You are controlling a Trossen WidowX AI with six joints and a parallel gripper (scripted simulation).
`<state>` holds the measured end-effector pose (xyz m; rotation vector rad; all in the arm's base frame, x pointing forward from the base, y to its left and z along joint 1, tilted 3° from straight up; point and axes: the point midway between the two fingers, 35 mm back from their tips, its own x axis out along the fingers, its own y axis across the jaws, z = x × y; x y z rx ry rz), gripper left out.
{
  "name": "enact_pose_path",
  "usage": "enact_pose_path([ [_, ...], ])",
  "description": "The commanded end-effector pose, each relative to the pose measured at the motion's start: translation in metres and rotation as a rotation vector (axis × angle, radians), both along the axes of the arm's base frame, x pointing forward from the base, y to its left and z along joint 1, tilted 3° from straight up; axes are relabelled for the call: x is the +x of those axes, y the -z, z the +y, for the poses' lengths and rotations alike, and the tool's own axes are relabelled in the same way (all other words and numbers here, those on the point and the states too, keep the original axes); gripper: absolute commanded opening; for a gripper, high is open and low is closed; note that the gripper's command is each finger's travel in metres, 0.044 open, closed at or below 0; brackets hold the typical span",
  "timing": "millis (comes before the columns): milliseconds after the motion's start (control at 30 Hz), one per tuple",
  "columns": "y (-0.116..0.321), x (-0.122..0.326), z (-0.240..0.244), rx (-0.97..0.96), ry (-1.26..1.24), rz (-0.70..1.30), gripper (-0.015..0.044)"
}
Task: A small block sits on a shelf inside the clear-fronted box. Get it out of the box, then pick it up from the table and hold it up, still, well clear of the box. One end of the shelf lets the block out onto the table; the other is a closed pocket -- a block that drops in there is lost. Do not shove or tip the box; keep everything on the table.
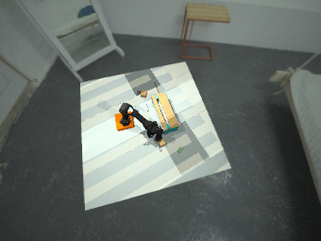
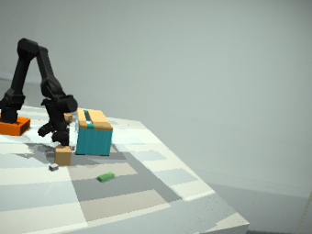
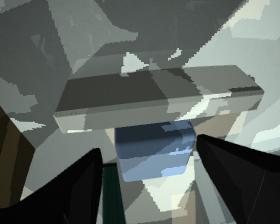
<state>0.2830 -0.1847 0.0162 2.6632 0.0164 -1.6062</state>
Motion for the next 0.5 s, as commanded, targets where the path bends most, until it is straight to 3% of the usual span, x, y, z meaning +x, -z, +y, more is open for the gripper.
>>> enact_pose_path([
  [0, 0.0051, 0.0002, 0.0005, 0.003, 0.002, -0.002, 0.0285],
  [33, 0.0054, 0.0002, 0.0005, 0.003, 0.002, -0.002, 0.0285],
  [300, 0.0054, 0.0002, 0.0005, 0.003, 0.002, -0.002, 0.0075],
  [467, -0.0045, 0.0003, -0.0001, 0.002, 0.002, -0.002, 0.0],
])
